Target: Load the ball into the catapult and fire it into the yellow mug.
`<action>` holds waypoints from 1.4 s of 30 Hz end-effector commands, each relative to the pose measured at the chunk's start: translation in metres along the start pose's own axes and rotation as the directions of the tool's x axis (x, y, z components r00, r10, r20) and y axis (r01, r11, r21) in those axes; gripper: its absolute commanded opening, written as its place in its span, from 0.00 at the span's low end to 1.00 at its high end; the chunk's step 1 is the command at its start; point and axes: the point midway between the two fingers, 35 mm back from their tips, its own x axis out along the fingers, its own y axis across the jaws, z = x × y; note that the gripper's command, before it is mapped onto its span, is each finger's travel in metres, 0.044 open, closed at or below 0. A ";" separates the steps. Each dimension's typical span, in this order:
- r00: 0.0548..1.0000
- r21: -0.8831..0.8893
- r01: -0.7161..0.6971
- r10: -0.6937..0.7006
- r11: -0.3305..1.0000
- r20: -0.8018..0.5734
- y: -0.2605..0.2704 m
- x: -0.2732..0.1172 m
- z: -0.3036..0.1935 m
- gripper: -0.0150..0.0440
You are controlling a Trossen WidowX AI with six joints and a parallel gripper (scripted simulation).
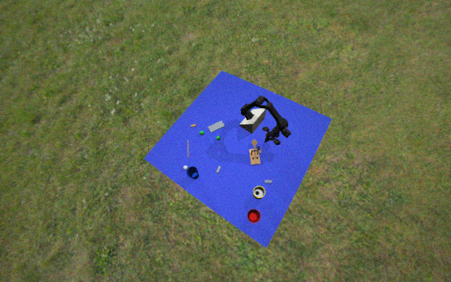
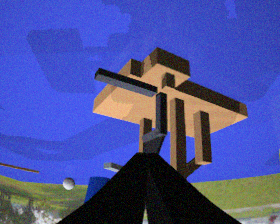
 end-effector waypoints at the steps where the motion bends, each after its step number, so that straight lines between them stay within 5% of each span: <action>1: 1.000 0.014 0.003 -0.003 1.000 0.006 -0.002 -0.042 -0.014 0.25; 3: 1.000 0.014 0.003 -0.003 1.000 0.006 -0.002 -0.042 -0.014 0.25; 20: 0.978 0.371 0.017 -0.092 0.928 0.185 -0.044 -0.018 -0.027 1.00; 42: 0.895 0.836 -0.144 -0.291 0.529 0.338 -0.112 -0.006 -0.083 1.00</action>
